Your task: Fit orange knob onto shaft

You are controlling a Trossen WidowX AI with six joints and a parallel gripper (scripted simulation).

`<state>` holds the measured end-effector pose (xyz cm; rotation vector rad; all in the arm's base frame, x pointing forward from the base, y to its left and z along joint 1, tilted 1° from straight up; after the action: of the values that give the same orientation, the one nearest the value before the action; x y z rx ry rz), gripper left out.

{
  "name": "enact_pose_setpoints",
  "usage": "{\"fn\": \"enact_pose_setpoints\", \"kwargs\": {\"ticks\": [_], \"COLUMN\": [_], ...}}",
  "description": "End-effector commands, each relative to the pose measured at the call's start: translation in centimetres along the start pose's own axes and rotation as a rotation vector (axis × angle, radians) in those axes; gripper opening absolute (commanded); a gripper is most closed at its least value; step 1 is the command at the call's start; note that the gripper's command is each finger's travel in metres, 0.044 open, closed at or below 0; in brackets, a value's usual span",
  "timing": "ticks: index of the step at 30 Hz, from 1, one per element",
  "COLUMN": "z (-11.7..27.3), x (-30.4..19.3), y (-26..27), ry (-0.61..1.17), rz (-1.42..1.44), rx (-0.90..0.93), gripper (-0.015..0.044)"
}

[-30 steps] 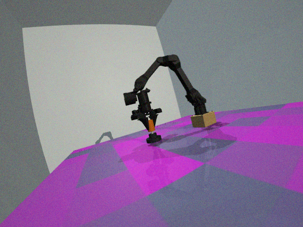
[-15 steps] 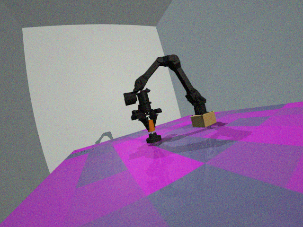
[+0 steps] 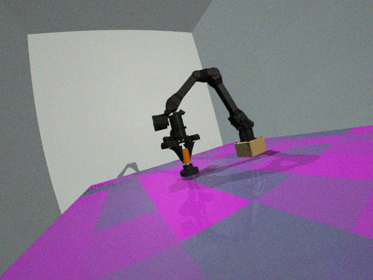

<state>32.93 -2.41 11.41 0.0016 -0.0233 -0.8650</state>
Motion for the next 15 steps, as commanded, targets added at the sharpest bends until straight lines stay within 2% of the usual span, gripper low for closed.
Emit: {"fn": "enact_pose_setpoints", "kwargs": {"ticks": [1,15], "z": [-0.37,-1.15], "x": [-0.03,-0.16], "y": [-0.08,-0.18], "ry": [-0.001,-0.001], "rz": [0.010,0.107], "rx": [-0.004,-0.004], "gripper": [0.0000,0.0000]}}
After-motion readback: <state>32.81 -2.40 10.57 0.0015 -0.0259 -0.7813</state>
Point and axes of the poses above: the point midway between the two fingers, 35 mm back from their tips, its own z axis back along the fingers, its own y axis across the jaws, x = y × z, the point moved 8 cm from there along z, back along the fingers, and after that the axes turned 15 degrees about z, right-handed, at the moved point
